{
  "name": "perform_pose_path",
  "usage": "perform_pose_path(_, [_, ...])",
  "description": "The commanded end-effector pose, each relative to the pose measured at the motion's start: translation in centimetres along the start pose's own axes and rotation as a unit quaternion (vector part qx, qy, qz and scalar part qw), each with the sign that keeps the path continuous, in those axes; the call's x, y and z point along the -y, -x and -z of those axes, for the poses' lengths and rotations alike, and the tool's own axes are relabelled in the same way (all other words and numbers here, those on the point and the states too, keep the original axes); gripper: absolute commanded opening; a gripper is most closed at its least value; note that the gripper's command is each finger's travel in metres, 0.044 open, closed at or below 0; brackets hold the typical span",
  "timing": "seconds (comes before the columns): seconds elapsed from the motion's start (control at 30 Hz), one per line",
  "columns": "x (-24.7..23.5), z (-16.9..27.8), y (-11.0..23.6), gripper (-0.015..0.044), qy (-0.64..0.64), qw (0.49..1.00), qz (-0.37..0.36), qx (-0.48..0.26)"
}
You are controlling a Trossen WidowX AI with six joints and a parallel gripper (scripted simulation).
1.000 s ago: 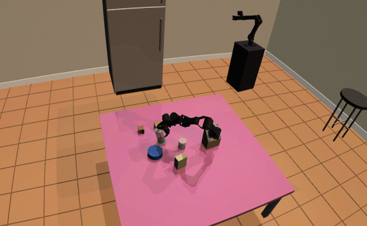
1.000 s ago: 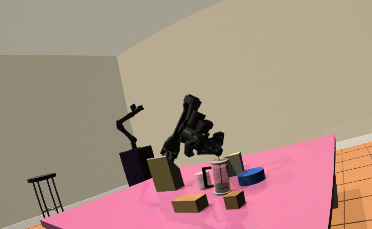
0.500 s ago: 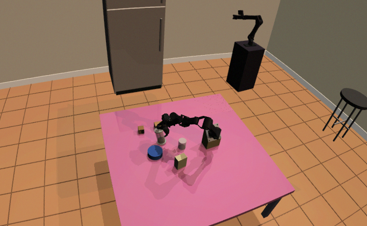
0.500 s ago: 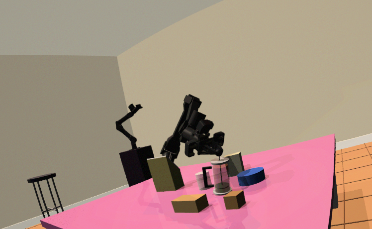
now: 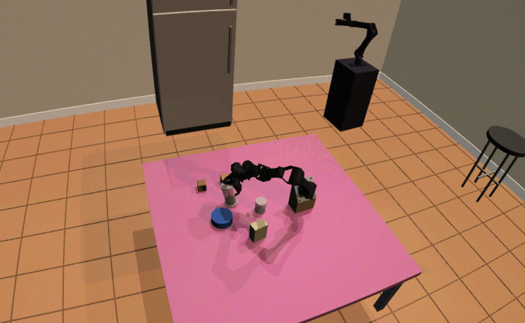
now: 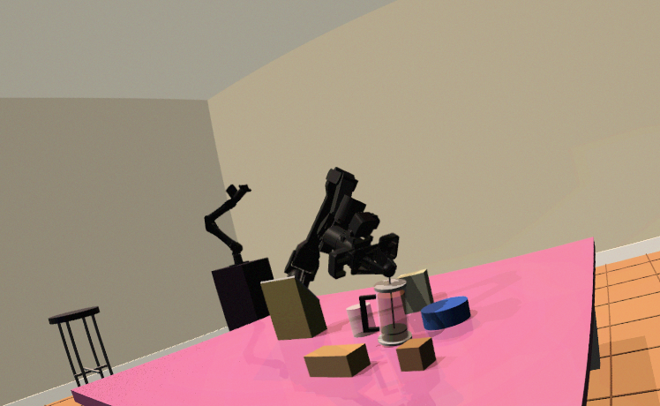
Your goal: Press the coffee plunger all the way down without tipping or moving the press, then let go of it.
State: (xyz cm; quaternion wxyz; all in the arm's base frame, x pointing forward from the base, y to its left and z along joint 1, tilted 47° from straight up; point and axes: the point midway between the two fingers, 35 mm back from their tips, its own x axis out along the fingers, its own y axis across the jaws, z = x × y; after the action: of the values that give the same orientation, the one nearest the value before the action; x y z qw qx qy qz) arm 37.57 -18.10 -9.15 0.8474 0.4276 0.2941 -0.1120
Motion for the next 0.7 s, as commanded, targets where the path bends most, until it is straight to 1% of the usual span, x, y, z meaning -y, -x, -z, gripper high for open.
perform_pose_path(0.0, [0.0,0.0,0.01,0.0124,0.0,1.0,0.0,0.0])
perform_pose_path(0.17, [0.0,0.0,0.01,0.0124,0.0,1.0,0.0,0.0])
perform_pose_path(0.57, [0.0,0.0,0.01,0.0439,0.0,1.0,0.0,0.0])
perform_pose_path(0.67, [0.0,0.0,0.01,0.044,0.0,1.0,0.0,0.0])
